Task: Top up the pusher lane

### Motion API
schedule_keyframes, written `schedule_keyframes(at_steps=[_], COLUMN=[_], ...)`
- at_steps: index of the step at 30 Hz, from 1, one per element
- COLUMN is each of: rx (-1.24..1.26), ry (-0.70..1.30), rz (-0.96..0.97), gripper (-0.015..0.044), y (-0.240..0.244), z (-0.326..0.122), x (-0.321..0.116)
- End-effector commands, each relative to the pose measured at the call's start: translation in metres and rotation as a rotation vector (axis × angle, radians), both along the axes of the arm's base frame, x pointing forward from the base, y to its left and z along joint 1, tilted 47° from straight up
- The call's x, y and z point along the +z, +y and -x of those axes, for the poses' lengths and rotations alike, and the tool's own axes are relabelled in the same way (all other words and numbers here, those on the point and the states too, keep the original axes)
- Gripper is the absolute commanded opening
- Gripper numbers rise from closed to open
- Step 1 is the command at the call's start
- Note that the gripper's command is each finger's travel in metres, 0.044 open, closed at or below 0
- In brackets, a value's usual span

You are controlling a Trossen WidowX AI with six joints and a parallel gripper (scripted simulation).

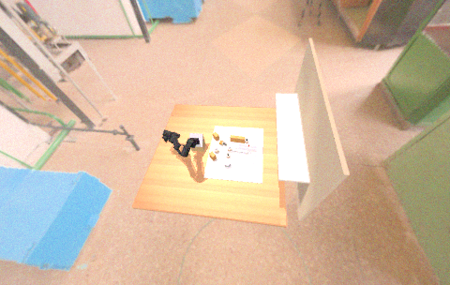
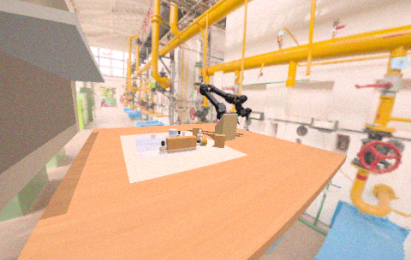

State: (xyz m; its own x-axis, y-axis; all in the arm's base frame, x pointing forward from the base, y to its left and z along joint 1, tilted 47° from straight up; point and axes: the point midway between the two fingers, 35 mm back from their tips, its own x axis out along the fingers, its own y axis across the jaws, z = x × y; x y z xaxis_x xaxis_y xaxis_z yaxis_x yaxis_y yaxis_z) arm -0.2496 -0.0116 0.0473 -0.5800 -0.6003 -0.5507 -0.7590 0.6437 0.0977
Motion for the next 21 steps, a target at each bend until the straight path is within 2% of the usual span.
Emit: schedule_keyframes(at_steps=[1, 5, 10, 16, 21], rx=[-0.011, -0.225, -0.532, -0.882, -1.142], ry=[-0.005, -0.117, -0.305, -0.561, -0.788], rz=[-0.003, -0.055, -0.104, -0.108, -0.067], gripper=[0.0426, 0.044, 0.044, 0.044, 0.044], y=[0.003, 0.054, 0.124, 0.186, 0.211], z=[0.0, -0.007, -0.04, -0.109, -0.18], x=[-0.001, -0.016, -0.036, -0.054, -0.063])
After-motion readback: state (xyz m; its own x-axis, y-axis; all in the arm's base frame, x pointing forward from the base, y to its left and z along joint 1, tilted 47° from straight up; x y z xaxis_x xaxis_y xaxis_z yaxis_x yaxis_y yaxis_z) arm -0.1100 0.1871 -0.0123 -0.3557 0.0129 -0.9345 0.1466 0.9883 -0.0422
